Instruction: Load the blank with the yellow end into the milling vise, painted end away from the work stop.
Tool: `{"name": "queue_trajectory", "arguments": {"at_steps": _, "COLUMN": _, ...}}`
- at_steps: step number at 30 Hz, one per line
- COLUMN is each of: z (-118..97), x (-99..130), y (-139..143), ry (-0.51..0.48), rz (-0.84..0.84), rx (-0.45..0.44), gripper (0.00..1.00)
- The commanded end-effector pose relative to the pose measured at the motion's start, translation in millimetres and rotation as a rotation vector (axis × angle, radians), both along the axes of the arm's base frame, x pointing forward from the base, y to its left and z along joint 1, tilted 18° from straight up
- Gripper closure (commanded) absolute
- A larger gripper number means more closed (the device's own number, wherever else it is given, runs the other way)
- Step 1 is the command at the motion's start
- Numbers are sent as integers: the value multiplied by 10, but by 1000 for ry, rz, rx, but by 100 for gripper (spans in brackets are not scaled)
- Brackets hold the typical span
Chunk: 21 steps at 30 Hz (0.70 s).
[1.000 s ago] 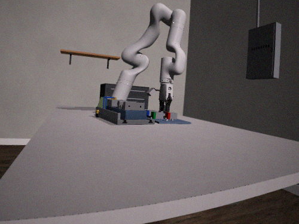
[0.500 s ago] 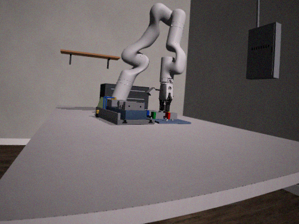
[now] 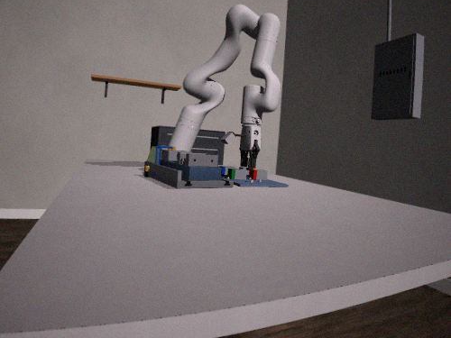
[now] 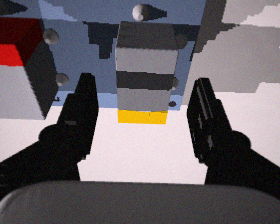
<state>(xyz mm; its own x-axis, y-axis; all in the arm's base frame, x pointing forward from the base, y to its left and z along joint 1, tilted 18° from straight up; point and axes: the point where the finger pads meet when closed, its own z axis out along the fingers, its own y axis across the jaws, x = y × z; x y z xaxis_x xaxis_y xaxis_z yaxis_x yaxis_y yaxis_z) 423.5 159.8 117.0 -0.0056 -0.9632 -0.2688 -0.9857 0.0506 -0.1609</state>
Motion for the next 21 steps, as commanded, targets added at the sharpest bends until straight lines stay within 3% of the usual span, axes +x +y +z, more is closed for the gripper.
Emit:
{"name": "queue_trajectory", "arguments": {"at_steps": 1, "z": -14, "x": 9, "y": 6, "ry": -1, "rz": 0, "rx": 0, "gripper": 32}}
{"name": "queue_trajectory", "arguments": {"at_steps": 21, "z": -94, "x": 23, "y": 28, "ry": -1, "rz": 0, "rx": 0, "gripper": 32}}
